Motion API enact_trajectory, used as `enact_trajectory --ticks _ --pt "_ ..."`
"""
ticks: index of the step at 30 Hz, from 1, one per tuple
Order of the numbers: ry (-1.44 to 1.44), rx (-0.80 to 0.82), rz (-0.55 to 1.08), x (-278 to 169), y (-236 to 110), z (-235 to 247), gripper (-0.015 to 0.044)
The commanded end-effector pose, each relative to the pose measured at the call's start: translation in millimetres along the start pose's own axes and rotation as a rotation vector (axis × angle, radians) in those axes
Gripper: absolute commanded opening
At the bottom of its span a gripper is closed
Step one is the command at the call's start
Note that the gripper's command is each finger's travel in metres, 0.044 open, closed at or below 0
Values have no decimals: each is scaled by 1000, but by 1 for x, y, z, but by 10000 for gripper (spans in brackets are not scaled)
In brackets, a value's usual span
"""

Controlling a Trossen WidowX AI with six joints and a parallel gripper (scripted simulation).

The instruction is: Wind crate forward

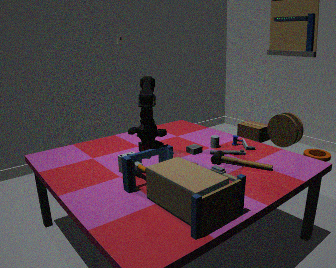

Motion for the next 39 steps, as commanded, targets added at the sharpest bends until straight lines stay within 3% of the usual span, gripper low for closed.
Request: enact_trajectory --ticks 1,39 --pt "4 -34 85 -16 19 -6 0" --pt "4 -37 89 -60 14 -45 0"
Point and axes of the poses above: the point midway between the two fingers, 35 mm back from their tips, its own y axis out along the fingers, its own z axis across the jaws, x = y × z, the point moved 9 cm from there along -y, back along the fingers, and after that the axes turned 7 degrees about y, right-handed, at the moved point
